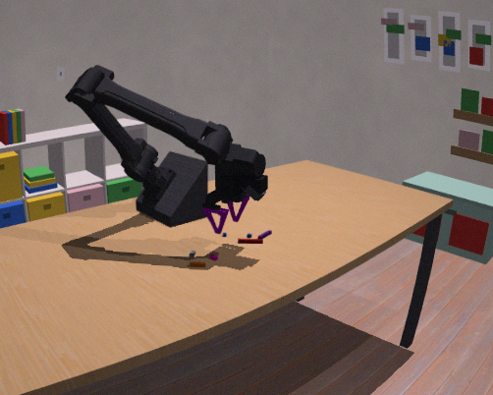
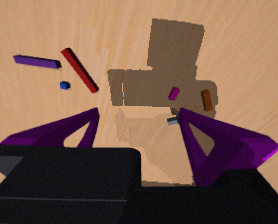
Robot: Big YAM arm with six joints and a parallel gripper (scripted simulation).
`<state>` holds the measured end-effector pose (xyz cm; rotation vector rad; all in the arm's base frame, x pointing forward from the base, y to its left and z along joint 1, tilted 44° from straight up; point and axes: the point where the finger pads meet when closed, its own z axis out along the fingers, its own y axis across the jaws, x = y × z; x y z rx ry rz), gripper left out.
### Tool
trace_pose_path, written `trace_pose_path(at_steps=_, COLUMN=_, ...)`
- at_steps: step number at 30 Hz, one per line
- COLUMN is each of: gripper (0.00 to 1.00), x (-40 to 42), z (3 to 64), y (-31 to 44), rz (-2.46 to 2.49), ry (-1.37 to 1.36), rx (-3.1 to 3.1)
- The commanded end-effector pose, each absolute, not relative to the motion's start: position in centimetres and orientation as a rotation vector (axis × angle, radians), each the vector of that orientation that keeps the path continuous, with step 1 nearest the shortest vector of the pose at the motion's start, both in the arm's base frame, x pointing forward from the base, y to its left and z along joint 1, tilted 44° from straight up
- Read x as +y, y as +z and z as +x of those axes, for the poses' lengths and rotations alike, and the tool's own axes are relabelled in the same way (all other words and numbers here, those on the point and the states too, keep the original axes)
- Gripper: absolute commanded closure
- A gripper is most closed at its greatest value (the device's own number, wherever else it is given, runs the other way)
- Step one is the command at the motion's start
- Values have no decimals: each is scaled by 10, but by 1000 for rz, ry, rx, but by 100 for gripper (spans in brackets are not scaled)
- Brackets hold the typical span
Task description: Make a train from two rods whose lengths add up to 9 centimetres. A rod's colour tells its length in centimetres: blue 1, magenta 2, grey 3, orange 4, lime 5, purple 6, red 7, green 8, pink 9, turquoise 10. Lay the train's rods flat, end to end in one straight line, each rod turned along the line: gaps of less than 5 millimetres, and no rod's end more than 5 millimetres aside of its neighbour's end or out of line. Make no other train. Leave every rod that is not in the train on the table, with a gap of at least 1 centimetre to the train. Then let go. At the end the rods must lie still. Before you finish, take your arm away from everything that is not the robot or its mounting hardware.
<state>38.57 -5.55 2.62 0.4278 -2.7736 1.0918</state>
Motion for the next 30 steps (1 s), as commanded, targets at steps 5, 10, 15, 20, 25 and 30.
trace_pose_path(at_steps=5, gripper=0, x=-64, z=402, y=50, rz=172, ry=1140, rx=-2888)
trace_pose_path(at_steps=10, gripper=0, x=-69, z=403, y=55, rz=31, ry=1157, rx=-2926)
trace_pose_path(at_steps=15, gripper=0, x=-69, z=402, y=52, rz=36, ry=1154, rx=-2918)
trace_pose_path(at_steps=20, gripper=0, x=-73, z=402, y=56, rz=-98, ry=1168, rx=-2947)
trace_pose_path(at_steps=25, gripper=0, x=-78, z=402, y=64, rz=-242, ry=1181, rx=-2979)
trace_pose_path(at_steps=30, gripper=0, x=-83, z=403, y=69, rz=-375, ry=1191, rx=-2997)
